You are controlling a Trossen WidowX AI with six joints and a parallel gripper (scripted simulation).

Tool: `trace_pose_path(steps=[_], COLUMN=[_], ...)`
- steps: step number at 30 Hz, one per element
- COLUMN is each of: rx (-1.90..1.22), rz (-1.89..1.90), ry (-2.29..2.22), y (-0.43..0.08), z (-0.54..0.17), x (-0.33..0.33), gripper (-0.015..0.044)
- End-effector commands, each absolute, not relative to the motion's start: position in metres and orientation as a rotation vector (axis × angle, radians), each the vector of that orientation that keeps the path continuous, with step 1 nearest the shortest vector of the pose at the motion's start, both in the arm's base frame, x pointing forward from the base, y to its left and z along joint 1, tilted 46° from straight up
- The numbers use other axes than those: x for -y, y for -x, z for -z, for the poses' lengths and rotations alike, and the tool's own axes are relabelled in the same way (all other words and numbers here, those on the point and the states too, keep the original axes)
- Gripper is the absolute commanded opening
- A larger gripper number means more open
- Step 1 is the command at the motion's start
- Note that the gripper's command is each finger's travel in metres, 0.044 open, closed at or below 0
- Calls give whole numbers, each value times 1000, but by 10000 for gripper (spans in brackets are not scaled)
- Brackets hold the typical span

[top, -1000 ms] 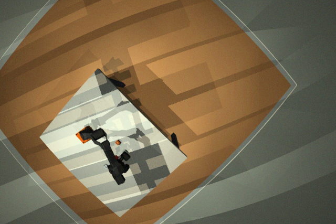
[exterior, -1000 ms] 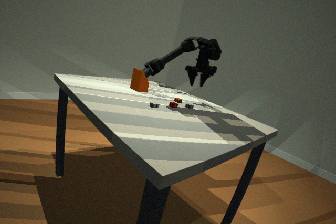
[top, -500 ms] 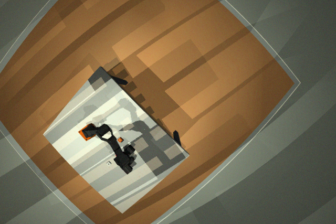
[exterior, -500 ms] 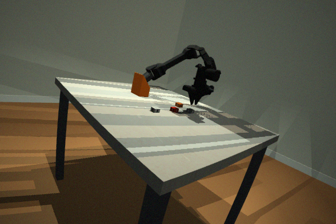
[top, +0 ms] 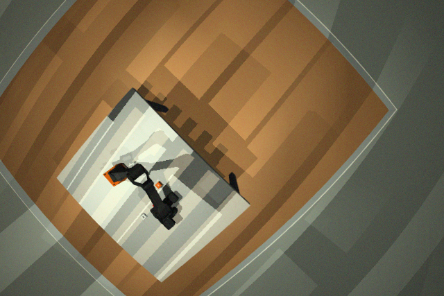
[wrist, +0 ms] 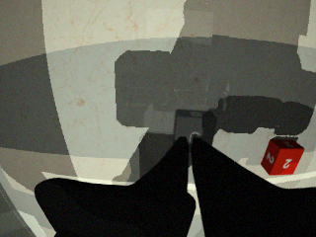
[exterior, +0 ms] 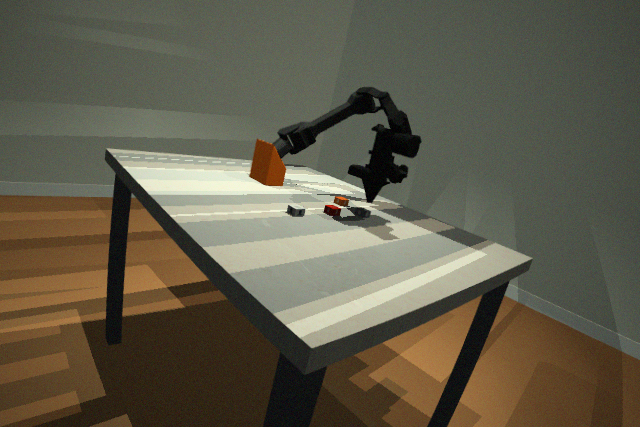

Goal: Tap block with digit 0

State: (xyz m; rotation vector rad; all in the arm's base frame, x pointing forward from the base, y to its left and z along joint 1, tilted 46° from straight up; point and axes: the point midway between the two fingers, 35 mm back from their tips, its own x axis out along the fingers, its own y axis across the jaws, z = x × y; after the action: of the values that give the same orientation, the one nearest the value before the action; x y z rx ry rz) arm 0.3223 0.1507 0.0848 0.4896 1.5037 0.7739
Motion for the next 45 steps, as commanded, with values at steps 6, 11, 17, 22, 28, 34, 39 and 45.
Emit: trace_pose_path(steps=[6, 11, 17, 22, 28, 34, 39, 45], rx=[-1506, -1506, -1506, -1506, -1506, -1508, -1511, -1514], rz=[-777, -777, -778, -778, -777, -776, -775, -774], ry=[-496, -496, -497, -497, -496, -496, -497, -498], y=[-320, -319, -318, -318, -322, -301, -248, -219], z=[-76, -70, -66, -66, -86, -118, -174, -197], x=[-161, -167, -172, -172, -150, -145, -135, -130], gripper=[20, 20, 20, 20, 20, 125, 256, 400])
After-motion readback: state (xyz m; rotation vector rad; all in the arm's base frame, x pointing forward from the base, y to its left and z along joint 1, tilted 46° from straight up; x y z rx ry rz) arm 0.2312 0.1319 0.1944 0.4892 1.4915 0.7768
